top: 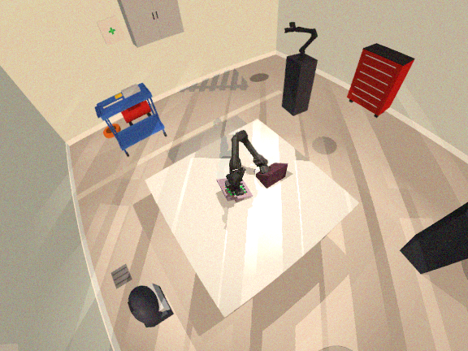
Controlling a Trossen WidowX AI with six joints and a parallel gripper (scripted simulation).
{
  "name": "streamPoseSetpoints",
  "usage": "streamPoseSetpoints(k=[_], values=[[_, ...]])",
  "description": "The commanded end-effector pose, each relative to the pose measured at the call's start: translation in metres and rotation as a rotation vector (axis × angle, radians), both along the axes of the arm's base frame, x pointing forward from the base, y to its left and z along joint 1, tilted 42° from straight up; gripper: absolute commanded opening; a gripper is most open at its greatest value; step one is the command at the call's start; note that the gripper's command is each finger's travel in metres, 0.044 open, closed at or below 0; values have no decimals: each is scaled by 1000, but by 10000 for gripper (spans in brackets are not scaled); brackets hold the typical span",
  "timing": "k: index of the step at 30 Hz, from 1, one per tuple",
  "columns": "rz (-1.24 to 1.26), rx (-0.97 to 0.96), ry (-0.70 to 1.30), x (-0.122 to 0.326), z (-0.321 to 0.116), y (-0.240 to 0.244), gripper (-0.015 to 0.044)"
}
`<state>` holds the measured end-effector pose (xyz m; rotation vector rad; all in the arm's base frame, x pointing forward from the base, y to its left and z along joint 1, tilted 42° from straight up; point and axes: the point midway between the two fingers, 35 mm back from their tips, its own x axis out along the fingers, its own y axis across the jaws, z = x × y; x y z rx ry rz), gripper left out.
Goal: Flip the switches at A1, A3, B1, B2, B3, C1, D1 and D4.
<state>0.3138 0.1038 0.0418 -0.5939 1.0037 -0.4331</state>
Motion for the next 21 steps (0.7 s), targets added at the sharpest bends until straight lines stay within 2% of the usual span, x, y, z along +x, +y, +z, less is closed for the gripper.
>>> streamPoseSetpoints(k=[1, 21], values=[[0, -13, 11, 1, -6, -6, 0], [0, -14, 11, 8, -15, -14, 0]])
